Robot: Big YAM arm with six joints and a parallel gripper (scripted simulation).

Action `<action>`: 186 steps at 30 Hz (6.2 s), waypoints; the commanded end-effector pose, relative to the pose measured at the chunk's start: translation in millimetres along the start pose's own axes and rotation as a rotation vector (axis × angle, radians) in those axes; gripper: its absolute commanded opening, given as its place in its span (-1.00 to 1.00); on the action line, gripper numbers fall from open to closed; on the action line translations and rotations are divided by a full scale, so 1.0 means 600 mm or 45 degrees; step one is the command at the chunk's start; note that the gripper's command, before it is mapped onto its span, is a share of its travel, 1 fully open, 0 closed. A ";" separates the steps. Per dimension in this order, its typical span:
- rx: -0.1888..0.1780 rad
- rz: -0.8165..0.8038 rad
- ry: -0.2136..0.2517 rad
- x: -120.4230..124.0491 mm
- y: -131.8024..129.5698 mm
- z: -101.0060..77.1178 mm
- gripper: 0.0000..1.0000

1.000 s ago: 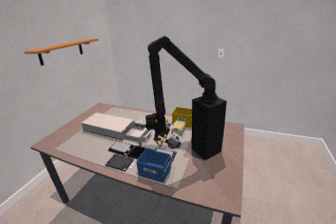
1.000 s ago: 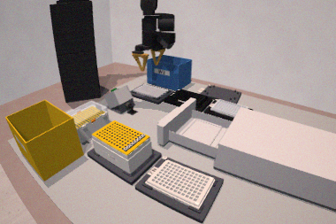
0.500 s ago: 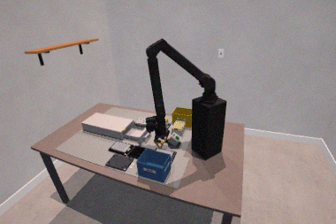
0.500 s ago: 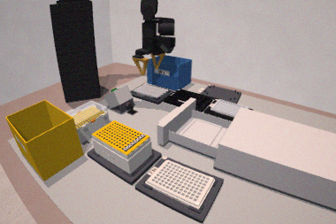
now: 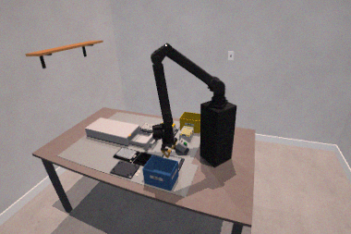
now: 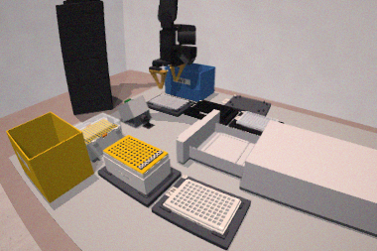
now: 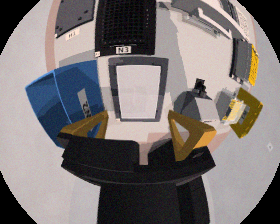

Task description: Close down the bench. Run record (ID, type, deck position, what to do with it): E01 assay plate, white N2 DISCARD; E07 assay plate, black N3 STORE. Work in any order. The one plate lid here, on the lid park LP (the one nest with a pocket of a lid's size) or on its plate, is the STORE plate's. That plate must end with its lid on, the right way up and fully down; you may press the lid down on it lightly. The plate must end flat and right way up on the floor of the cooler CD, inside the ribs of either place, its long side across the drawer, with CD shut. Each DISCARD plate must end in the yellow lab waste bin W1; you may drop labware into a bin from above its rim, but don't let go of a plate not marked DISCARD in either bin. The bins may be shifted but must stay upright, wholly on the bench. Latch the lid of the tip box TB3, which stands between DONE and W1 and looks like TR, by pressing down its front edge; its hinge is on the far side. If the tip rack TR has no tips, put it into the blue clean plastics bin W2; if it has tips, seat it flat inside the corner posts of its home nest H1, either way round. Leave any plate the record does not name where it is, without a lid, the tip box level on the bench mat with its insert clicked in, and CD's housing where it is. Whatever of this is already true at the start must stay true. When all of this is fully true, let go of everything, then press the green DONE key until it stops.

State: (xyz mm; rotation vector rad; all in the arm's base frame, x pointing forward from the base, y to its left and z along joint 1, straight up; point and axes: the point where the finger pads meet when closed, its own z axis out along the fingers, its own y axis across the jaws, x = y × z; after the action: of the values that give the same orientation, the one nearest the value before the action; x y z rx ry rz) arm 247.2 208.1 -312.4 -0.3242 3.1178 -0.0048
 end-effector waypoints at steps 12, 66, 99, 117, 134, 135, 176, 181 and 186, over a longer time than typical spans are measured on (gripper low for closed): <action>-0.003 0.033 -0.014 -0.008 -0.003 0.031 1.00; -0.002 0.032 -0.012 -0.006 -0.004 0.125 1.00; -0.007 0.028 -0.022 -0.016 0.001 0.119 1.00; -0.003 0.008 -0.010 -0.006 0.001 0.116 -1.00; -0.009 0.025 -0.020 -0.014 0.003 0.119 -1.00; -0.009 0.025 -0.020 -0.014 0.003 0.119 -1.00; 0.007 0.025 0.008 0.003 -0.006 0.098 -1.00; -0.003 0.008 -0.011 -0.006 0.001 0.099 -1.00; -0.003 0.025 -0.010 -0.009 0.001 0.080 -1.00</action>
State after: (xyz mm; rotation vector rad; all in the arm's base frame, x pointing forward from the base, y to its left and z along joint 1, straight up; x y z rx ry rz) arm 249.2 208.4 -372.8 -0.3194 3.1170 -0.0056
